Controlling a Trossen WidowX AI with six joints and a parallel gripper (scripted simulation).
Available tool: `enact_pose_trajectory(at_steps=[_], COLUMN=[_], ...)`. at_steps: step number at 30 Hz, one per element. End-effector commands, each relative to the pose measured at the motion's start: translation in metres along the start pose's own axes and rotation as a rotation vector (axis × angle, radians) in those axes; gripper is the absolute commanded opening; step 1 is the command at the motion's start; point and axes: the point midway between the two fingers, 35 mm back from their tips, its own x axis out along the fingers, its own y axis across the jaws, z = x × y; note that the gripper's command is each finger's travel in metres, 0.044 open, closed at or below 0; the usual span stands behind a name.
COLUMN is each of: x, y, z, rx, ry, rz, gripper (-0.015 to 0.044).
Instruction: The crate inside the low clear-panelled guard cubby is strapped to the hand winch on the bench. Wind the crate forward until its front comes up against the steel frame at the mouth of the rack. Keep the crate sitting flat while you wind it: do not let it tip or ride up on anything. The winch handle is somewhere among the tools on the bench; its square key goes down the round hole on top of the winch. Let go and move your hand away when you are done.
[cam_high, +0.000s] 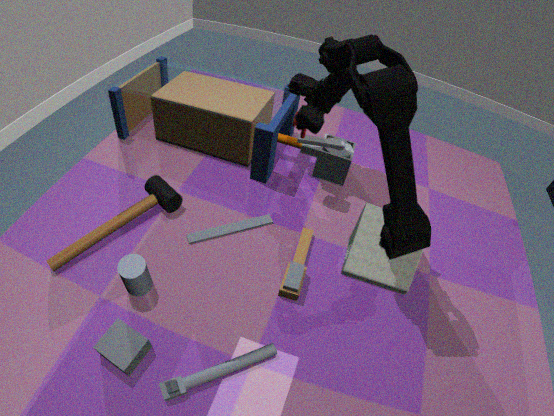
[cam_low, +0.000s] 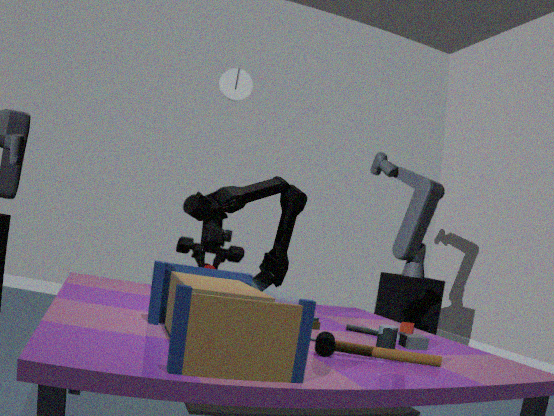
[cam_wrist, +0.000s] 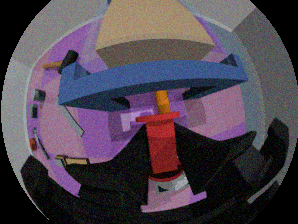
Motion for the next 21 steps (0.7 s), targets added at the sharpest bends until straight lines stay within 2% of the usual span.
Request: enact_pose_trajectory(at_steps=[1, 21], x=[0.000, -0.006], y=[0.012, 0.033], z=[-0.006, -0.019], rx=[0.027, 0.028], ry=[0.009, 0.010], rz=[0.021, 0.022], gripper=[0.0000, 0.0000])
